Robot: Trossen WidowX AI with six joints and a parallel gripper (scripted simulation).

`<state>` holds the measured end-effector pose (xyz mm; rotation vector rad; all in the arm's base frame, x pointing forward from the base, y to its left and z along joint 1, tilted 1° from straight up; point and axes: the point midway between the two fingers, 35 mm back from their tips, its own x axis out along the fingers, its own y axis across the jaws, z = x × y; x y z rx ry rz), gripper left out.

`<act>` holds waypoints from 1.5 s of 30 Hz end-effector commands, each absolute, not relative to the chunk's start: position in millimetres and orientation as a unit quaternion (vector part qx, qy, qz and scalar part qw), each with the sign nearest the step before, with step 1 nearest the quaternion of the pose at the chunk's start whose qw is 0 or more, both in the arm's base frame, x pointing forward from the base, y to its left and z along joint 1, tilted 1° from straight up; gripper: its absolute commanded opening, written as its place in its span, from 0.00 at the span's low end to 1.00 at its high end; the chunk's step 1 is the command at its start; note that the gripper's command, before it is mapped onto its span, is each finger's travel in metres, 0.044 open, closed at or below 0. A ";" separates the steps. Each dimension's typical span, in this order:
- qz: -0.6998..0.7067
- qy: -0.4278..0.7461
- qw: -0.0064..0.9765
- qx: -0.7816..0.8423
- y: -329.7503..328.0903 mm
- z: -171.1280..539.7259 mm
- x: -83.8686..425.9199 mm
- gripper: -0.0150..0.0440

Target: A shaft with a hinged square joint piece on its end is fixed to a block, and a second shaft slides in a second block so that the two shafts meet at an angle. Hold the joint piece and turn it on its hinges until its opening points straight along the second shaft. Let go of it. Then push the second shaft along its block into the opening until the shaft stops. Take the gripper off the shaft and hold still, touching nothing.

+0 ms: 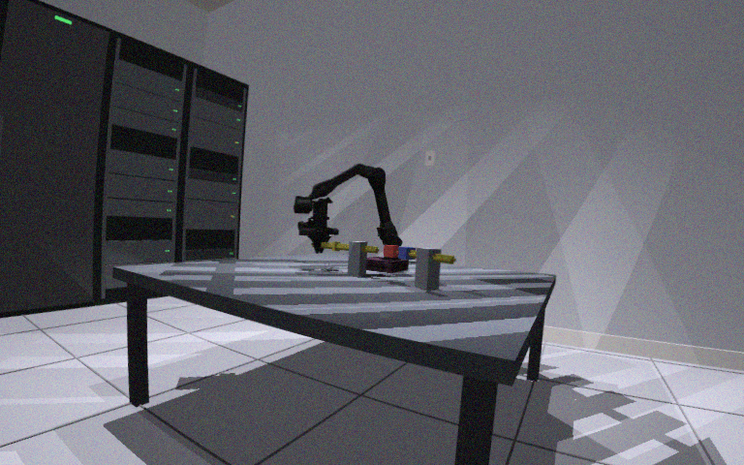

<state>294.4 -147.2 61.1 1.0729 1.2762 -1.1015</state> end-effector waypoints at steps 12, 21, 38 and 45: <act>-0.459 0.532 0.545 0.457 -124.2 60.0 290.7 0.25; -0.458 0.532 0.545 0.458 -110.4 59.7 288.5 0.25; -0.458 0.532 0.545 0.458 -95.6 59.3 286.0 0.25; -0.458 0.532 0.545 0.458 -94.5 59.3 285.8 0.25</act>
